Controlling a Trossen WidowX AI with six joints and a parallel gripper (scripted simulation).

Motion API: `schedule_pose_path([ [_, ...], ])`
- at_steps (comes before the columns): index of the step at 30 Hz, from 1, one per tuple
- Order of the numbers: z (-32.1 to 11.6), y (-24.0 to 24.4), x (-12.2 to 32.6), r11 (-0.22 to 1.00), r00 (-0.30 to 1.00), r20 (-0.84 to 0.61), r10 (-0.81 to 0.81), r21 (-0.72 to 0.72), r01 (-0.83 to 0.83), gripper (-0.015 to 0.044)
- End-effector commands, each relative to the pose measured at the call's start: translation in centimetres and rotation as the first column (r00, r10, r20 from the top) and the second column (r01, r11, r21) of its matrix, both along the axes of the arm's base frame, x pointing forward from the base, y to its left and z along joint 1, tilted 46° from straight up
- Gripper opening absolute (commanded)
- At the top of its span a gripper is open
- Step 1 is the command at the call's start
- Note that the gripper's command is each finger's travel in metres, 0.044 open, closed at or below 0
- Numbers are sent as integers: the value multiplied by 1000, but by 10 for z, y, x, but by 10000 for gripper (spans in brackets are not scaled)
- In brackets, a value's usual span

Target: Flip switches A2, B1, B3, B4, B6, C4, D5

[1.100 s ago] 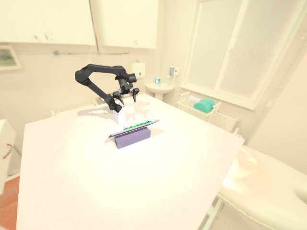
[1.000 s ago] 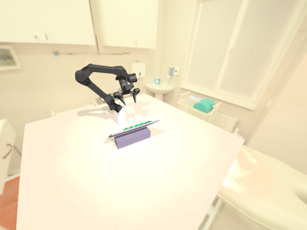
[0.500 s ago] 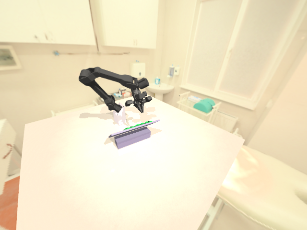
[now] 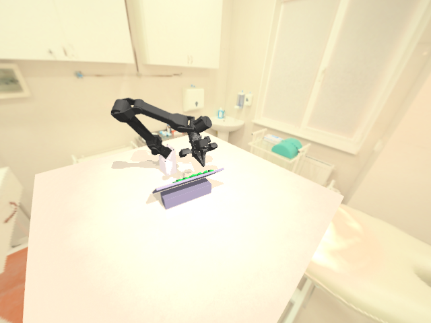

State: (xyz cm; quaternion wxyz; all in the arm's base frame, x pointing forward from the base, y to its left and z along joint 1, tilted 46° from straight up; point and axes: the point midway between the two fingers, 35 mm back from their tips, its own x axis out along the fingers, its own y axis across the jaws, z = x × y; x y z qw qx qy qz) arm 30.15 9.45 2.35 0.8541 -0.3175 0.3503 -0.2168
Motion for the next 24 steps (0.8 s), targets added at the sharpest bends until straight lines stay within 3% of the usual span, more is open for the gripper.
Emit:
schedule_pose_path([
  [1, -3, -4, 2, 1000, 1000, -8, 3, -6, -3, 0],
  [24, -10, -12, 12, 1000, 1000, -8, 3, -6, -3, 0],
])
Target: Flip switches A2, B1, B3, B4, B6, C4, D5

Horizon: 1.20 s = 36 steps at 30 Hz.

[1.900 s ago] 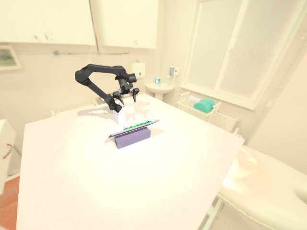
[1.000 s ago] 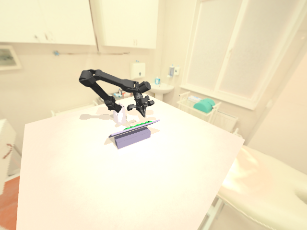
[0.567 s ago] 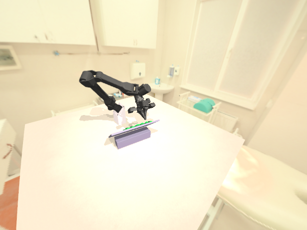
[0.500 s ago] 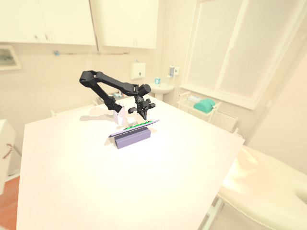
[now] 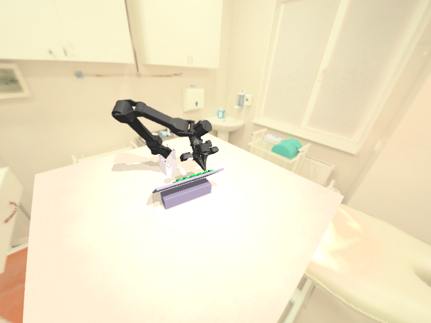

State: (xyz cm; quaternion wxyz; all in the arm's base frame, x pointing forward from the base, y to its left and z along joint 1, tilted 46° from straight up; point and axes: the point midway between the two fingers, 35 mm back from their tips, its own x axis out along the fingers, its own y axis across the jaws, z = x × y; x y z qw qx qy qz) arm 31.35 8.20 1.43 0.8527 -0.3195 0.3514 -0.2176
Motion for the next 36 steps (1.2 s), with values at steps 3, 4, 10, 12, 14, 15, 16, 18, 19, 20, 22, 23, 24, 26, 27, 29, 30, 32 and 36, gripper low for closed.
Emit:
schedule_pose_path([
  [3, -1, 0, 0, 1000, 1000, -5, 4, -2, -4, 0],
  [4, -1, 0, 0, 1000, 1000, -5, 4, -2, -4, 0],
  [10, -1, 0, 0, 1000, 1000, -5, 4, -2, -4, 0],
  [12, -1, 0, 0, 1000, 1000, -5, 4, -2, -4, 0],
  [14, -1, 0, 1, 1000, 1000, -5, 4, -2, -4, 0],
  [15, -1, 0, 1, 1000, 1000, -5, 4, -2, -4, 0],
  [16, -1, 0, 1, 1000, 1000, -5, 4, -2, -4, 0],
  [18, -1, -1, 1, 1000, 1000, -5, 4, -2, -4, 0],
  [19, -1, -1, 1, 1000, 1000, -5, 4, -2, -4, 0],
  [20, -1, -1, 1, 1000, 1000, -5, 4, -2, -4, 0],
  [22, -1, -1, 1, 1000, 1000, -5, 4, -2, -4, 0],
  [23, -1, -1, 1, 1000, 1000, -5, 4, -2, -4, 0],
  [24, -1, -1, 1, 1000, 1000, -5, 4, -2, -4, 0],
  [26, -2, -1, 2, 1000, 1000, -5, 4, -2, -4, 0],
  [27, -2, -1, 2, 1000, 1000, -5, 4, -2, -4, 0],
  [29, -2, -1, 2, 1000, 1000, -5, 4, -2, -4, 0],
  [30, -2, -2, 2, 1000, 1000, -5, 4, -2, -4, 0],
  [32, -2, -2, 2, 1000, 1000, -4, 4, -2, -4, 0],
  [36, -2, -2, 3, 1000, 1000, -4, 4, -2, -4, 0],
])
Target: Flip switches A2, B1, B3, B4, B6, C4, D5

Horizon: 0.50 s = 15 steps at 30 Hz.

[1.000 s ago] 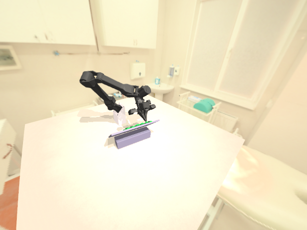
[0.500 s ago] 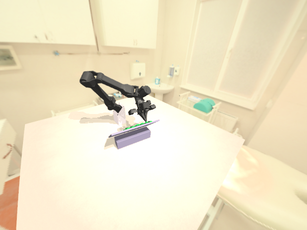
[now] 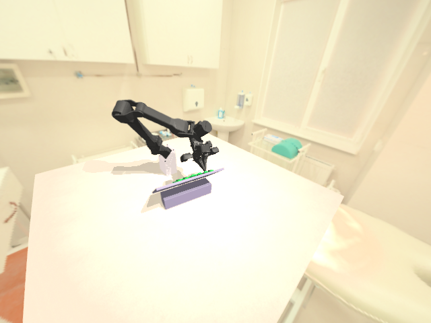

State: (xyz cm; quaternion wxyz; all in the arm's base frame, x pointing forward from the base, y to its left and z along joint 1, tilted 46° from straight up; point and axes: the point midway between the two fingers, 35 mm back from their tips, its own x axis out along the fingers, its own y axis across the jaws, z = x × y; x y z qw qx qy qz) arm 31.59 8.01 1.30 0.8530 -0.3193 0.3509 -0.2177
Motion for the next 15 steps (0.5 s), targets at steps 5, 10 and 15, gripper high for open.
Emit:
schedule_pose_path([
  [5, -1, -1, 1, 1000, 1000, -5, 4, -2, -4, 0],
  [10, -1, -1, 1, 1000, 1000, -5, 4, -2, -4, 0],
  [15, -2, -1, 1, 1000, 1000, -5, 4, -2, -4, 0],
])
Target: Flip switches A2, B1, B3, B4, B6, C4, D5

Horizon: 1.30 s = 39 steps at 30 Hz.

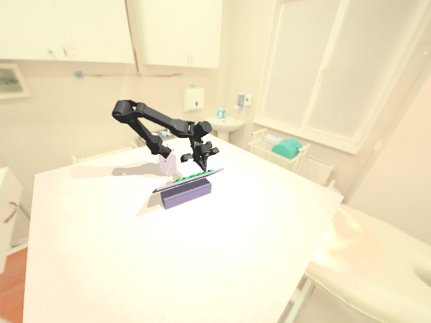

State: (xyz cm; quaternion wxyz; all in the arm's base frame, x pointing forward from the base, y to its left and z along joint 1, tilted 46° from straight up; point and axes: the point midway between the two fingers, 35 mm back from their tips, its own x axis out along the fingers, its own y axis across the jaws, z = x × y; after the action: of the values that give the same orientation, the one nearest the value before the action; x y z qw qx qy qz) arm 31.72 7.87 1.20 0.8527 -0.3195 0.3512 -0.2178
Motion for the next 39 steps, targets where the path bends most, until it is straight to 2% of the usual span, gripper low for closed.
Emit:
schedule_pose_path([
  [1, 0, 1, -1, 1000, 1000, 0, 0, 1, 0, 0],
  [8, 26, 37, -44, 1000, 1000, 9, 22, -3, -22, 0],
  [13, 27, 38, -45, 1000, 1000, 10, 23, -3, -23, 0],
  [20, -29, 37, -83, 1000, 1000, 9, 23, -1, -23, 0],
  [39, -48, 11, -55, 999, 999, 30, 41, -8, -41, 0],
])
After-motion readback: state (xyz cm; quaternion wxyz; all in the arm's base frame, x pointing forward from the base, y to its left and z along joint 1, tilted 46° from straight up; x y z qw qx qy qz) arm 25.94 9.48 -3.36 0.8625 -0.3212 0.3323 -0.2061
